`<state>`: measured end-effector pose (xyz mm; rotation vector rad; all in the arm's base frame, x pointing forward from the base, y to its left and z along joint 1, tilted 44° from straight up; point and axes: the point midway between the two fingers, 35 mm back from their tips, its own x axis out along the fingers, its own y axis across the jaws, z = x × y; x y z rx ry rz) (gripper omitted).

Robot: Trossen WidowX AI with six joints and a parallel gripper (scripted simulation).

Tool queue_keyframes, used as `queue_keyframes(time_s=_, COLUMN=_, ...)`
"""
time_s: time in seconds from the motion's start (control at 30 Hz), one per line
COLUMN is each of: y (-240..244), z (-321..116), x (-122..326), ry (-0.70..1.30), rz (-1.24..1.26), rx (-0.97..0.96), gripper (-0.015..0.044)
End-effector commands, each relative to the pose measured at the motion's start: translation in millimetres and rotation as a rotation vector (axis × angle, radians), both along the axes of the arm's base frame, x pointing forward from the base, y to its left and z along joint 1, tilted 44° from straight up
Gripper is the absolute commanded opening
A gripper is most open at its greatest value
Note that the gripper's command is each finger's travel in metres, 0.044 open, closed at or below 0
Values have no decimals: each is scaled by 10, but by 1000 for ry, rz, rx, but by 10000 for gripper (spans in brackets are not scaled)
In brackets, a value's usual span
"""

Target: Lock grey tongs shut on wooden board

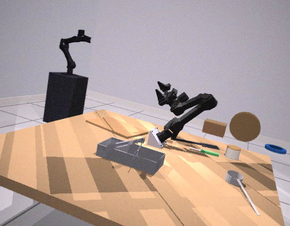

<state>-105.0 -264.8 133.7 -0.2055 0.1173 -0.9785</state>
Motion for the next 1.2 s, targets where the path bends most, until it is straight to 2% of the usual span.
queue_keyframes(time_s=0.0, y=0, z=0, x=0, ry=0, rz=0, rx=0, gripper=426)
queue_keyframes(time_s=0.03, y=-10, z=-1, x=3, ry=-7, rz=2, rx=5, gripper=440)
queue_keyframes(time_s=0.3, y=-310, z=-67, x=165, ry=-197, rz=25, rx=173, gripper=440)
queue_keyframes(time_s=0.47, y=-606, z=-199, x=391, ry=-408, rz=64, rx=403, gripper=440)
queue_keyframes(time_s=0.63, y=-921, z=-335, x=846, ry=-600, rz=100, rx=697, gripper=440)
queue_keyframes(time_s=0.77, y=-1101, z=-510, x=1206, ry=-680, rz=66, rx=898, gripper=440)
queue_keyframes(time_s=0.93, y=-1152, z=-620, x=1509, ry=-708, rz=64, rx=1050, gripper=440)
queue_keyframes(time_s=1.17, y=-1059, z=-845, x=2392, ry=-814, rz=-3, rx=1546, gripper=440)
